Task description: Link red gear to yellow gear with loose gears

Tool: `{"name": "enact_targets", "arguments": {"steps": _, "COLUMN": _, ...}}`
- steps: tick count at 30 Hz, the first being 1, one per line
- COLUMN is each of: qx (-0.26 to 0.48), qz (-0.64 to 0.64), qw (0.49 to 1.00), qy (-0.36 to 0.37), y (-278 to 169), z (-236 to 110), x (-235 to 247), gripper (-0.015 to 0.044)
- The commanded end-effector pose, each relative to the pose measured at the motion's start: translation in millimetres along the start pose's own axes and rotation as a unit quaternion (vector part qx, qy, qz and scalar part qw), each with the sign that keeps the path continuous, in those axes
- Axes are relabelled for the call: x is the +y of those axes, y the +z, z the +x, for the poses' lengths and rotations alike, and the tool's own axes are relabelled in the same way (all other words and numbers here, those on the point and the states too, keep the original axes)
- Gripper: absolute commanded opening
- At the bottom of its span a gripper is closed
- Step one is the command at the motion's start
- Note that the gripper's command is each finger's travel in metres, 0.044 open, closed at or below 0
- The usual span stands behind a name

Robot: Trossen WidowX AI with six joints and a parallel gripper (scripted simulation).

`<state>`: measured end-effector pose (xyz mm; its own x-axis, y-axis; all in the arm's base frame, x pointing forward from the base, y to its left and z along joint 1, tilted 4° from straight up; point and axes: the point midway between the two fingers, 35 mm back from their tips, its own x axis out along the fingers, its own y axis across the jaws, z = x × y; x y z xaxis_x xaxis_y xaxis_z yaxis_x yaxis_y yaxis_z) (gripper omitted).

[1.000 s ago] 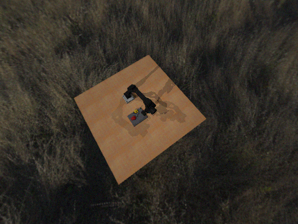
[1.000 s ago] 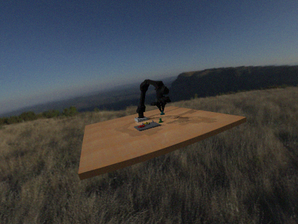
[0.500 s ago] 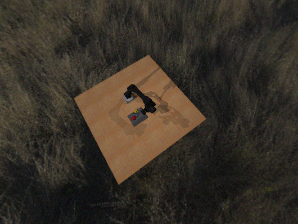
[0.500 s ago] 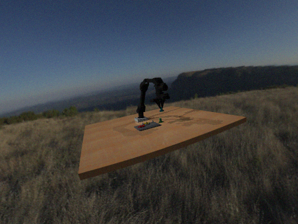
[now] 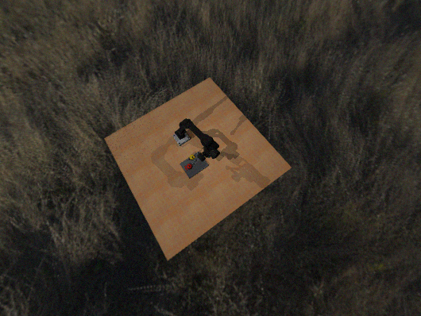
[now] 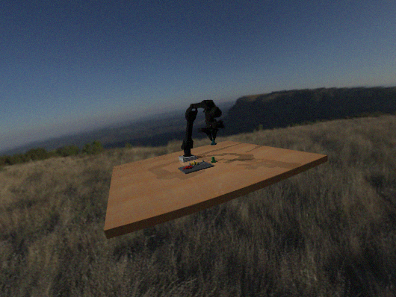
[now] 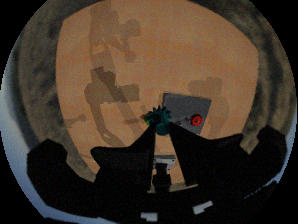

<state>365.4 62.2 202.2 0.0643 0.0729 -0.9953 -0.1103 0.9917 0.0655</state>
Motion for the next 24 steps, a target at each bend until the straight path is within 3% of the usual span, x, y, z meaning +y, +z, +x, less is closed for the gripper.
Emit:
{"name": "enact_targets", "arguments": {"steps": 1, "qx": 0.001, "qz": -0.001, "qw": 1.0, "qy": 0.001, "y": -2, "z": 3, "x": -6, "gripper": 0.0}}
{"name": "enact_targets", "arguments": {"steps": 24, "qx": 0.002, "qz": -0.001, "qw": 1.0, "qy": -0.001, "y": -13, "z": 24, "x": -46, "gripper": 0.0}}
